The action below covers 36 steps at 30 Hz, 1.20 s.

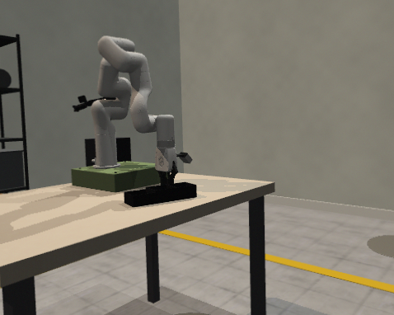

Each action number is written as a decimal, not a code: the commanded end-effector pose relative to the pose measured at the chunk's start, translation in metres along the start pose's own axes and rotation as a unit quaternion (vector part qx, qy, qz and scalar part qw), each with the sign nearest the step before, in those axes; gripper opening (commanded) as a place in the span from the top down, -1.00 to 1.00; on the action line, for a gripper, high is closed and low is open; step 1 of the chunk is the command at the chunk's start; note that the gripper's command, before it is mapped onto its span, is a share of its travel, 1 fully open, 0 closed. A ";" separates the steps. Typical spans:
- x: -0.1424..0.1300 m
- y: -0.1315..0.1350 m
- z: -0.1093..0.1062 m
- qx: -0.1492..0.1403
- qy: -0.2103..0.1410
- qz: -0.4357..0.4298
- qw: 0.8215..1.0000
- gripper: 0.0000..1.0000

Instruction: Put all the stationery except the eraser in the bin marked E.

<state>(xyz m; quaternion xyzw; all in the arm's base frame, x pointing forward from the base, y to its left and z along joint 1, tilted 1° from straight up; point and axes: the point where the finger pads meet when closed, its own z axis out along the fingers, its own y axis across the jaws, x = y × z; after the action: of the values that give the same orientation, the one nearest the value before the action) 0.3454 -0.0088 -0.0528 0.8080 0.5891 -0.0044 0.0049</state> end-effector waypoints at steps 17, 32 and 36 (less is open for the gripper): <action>0.000 0.002 -0.058 -0.003 0.001 0.000 1.000 1.00; 0.000 0.002 -0.058 -0.003 0.001 0.000 1.000 1.00; 0.000 0.002 -0.065 -0.003 0.001 0.000 1.000 1.00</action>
<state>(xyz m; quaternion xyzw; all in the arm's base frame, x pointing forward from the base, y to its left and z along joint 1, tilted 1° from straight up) 0.3460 -0.0083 0.0046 0.8081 0.5890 -0.0038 0.0052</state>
